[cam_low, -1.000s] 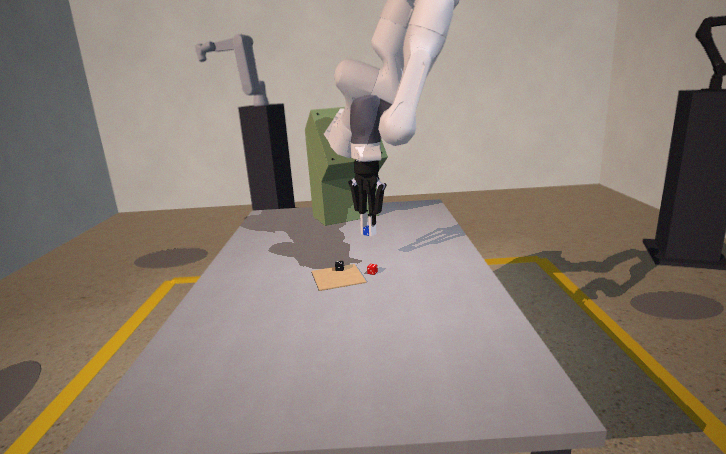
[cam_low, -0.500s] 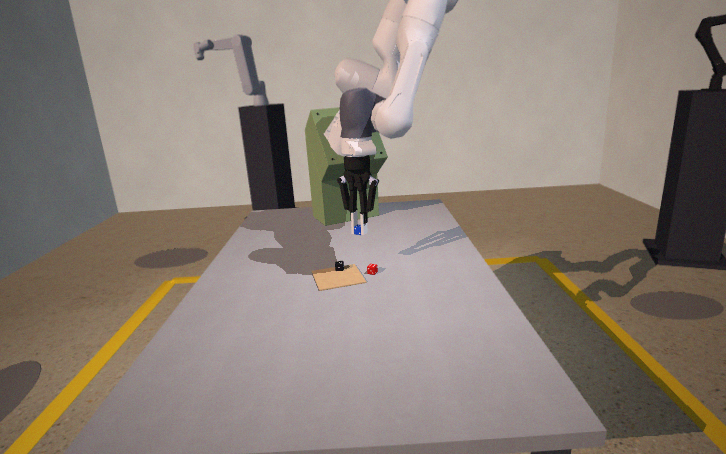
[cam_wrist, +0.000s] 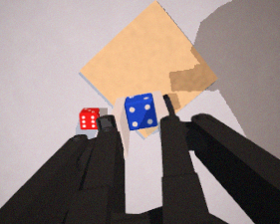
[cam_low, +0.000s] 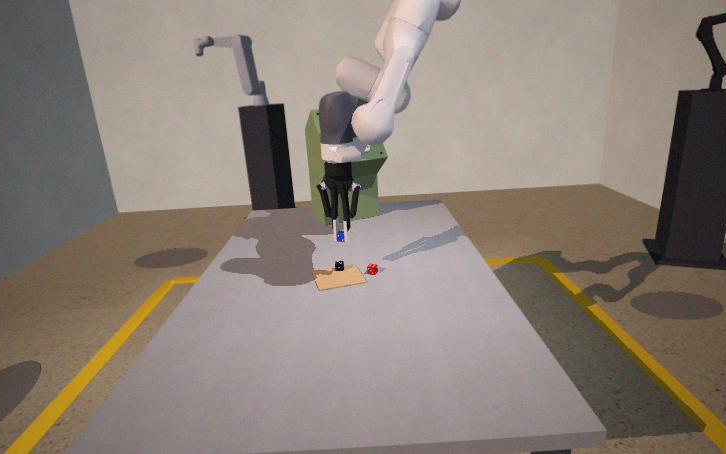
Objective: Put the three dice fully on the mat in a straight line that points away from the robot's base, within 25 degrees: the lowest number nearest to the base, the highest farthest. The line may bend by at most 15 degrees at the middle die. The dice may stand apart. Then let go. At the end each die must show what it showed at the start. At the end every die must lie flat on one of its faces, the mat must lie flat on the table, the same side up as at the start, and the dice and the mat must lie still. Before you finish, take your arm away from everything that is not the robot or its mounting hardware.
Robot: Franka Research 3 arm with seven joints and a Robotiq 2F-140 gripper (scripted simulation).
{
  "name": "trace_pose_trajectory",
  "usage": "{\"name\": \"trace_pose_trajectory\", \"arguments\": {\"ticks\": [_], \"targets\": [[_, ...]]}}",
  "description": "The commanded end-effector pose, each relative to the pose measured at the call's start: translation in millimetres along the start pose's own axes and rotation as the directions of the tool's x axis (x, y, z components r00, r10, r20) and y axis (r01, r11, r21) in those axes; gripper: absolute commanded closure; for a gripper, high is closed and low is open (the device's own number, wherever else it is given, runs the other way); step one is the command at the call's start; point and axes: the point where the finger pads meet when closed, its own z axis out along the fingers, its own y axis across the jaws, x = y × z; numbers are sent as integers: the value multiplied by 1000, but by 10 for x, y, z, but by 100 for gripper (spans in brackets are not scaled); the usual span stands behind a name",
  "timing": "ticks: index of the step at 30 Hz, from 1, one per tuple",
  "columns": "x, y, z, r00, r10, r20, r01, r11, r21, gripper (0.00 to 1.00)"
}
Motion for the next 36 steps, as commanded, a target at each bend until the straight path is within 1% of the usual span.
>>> {"name": "trace_pose_trajectory", "arguments": {"ticks": [1, 3, 6, 9, 27, 31, 35, 36], "targets": [[38, 53, 46, 987, -163, -10, 163, 986, 24, 87], [38, 53, 46, 987, -163, -10, 163, 986, 24, 87], [73, 132, 87, 980, -197, -11, 197, 980, 21, 87], [84, 161, 104, 978, -209, -11, 209, 978, 20, 87], [86, 163, 116, 978, -210, -13, 210, 977, 20, 87], [86, 163, 159, 977, -212, -17, 213, 977, 21, 87], [89, 162, 260, 977, -212, -17, 213, 977, 21, 87], [89, 162, 260, 977, -212, -17, 213, 977, 21, 87]]}}
